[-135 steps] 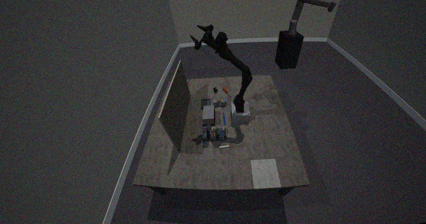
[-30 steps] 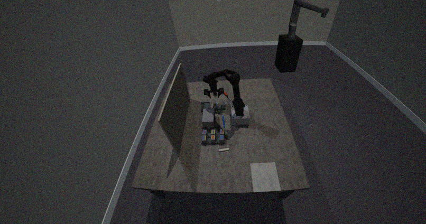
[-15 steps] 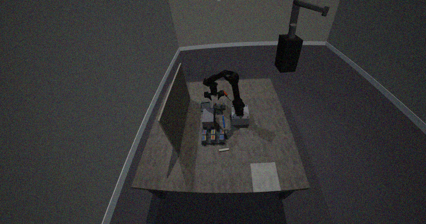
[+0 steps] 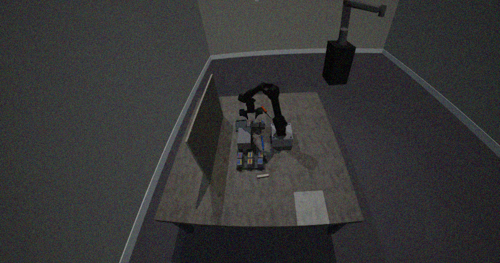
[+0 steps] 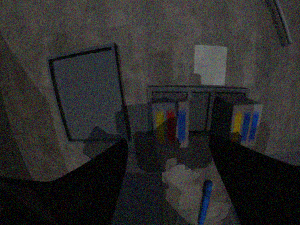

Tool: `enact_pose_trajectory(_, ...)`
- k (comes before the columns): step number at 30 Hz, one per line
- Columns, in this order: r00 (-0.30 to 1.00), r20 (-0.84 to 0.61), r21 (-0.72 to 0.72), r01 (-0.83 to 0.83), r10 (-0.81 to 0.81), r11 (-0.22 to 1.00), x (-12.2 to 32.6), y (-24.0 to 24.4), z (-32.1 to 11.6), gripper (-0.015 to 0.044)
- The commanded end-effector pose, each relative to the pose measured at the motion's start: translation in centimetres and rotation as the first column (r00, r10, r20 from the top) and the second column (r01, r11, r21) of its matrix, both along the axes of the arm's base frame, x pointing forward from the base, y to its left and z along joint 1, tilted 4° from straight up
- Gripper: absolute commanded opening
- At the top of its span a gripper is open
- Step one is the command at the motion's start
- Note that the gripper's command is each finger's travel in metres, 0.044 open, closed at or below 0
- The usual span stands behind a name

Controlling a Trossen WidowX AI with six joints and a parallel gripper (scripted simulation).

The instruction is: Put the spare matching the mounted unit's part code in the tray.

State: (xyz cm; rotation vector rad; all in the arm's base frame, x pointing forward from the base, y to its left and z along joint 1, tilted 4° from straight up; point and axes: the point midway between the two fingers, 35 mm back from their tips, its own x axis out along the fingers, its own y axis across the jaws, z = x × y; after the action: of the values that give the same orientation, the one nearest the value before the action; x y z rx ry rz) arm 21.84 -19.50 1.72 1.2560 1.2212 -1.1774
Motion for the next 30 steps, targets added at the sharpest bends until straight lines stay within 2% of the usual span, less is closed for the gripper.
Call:
enact_pose_trajectory(1, 1.000, -0.013, 0.012, 0.005, -0.005, 1.000, -0.2, 0.3, -1.2, 0.0300)
enact_pose_trajectory(30, 1.000, -0.013, 0.013, 0.005, -0.005, 1.000, -0.3, 0.6, -5.9, 0.0300)
